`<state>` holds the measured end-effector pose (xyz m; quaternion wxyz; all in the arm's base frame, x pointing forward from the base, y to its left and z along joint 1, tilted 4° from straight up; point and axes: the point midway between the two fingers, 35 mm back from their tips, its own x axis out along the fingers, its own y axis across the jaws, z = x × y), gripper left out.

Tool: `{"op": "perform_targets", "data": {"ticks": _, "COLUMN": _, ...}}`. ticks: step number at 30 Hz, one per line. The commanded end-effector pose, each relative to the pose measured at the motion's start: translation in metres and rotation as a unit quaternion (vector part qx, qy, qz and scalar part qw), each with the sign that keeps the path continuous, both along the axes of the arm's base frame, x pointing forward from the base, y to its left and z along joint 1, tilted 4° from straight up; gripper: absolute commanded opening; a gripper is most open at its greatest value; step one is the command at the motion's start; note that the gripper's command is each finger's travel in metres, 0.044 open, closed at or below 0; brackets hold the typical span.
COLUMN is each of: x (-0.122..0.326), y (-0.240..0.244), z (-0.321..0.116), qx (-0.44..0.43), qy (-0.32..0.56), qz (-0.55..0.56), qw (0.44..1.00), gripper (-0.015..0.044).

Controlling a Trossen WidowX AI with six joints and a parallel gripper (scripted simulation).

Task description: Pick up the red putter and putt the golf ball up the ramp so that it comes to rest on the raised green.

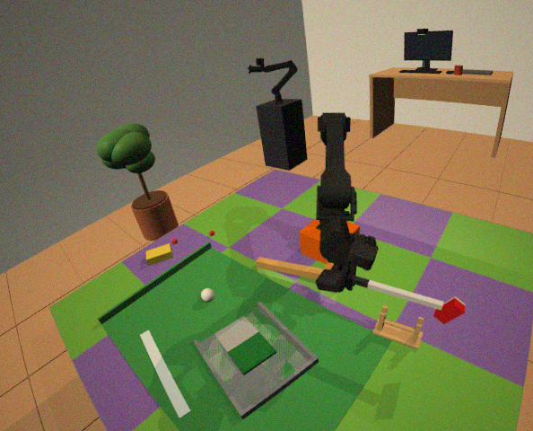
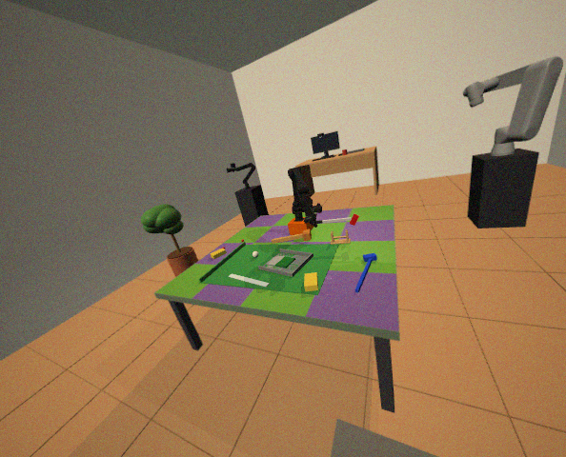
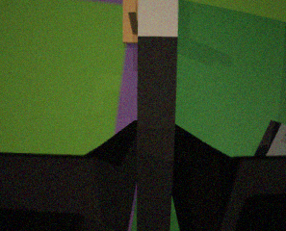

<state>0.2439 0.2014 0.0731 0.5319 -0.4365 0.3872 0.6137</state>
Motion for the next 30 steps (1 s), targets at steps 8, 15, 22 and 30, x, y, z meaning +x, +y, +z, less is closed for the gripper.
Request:
{"op": "perform_targets", "data": {"ticks": 8, "x": 0.020, "y": -0.033, "z": -0.001, "qx": -0.016, "qy": 0.009, "qz": -0.083, "qw": 0.996, "gripper": 0.0000}}
{"op": "perform_targets", "data": {"ticks": 15, "x": 0.036, "y": -0.071, "z": -0.001, "qx": -0.032, "qy": 0.019, "qz": -0.172, "qw": 0.984, "gripper": 0.0000}}
{"op": "perform_targets", "data": {"ticks": 22, "x": 0.047, "y": -0.110, "z": -0.001, "qx": -0.045, "qy": 0.030, "qz": -0.257, "qw": 0.965, "gripper": 0.0000}}
{"op": "perform_targets", "data": {"ticks": 30, "x": 0.051, "y": -0.154, "z": -0.001, "qx": -0.054, "qy": 0.044, "qz": -0.345, "qw": 0.936, "gripper": 0.0000}}
